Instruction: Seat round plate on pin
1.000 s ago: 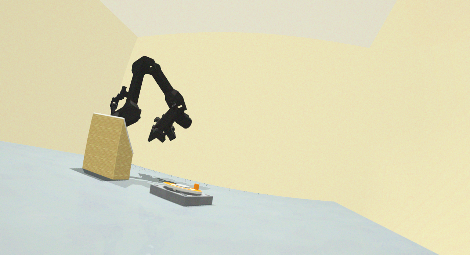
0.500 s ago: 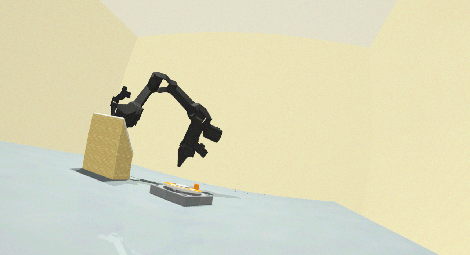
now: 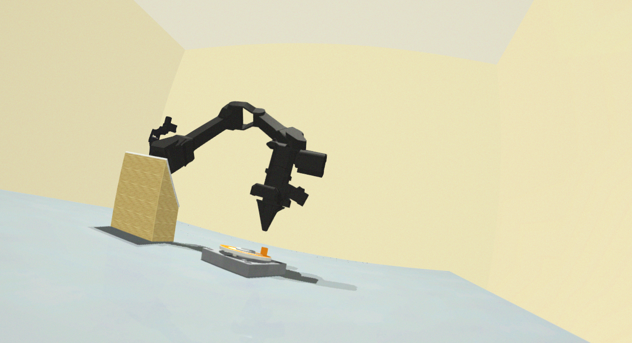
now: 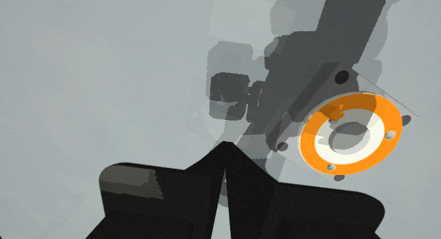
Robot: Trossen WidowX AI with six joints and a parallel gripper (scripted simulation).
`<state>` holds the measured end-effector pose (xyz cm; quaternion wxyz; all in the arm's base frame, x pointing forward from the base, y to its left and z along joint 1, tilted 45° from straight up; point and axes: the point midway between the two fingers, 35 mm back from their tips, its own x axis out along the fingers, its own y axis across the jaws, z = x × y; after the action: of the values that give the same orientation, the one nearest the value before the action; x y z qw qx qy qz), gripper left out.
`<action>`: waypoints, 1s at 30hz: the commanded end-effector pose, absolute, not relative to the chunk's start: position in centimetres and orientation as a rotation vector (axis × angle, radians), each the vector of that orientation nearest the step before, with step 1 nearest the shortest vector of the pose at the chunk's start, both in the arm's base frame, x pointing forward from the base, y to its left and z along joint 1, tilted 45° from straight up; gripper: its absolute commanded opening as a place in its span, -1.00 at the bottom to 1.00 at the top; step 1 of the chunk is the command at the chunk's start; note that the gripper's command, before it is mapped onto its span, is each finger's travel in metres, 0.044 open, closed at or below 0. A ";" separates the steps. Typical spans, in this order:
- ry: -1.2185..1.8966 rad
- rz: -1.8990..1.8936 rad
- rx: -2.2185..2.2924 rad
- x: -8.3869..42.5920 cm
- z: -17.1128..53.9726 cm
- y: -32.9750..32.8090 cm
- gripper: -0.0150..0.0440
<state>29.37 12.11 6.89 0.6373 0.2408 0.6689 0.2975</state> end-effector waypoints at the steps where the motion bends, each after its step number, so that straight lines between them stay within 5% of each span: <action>1: 1.519 0.589 0.636 30.9 2.6 6.8 -0.49; 30: 1.509 0.565 0.672 31.7 -2.3 8.2 -0.49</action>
<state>31.69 7.95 -2.14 0.6455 0.2910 0.6613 0.2476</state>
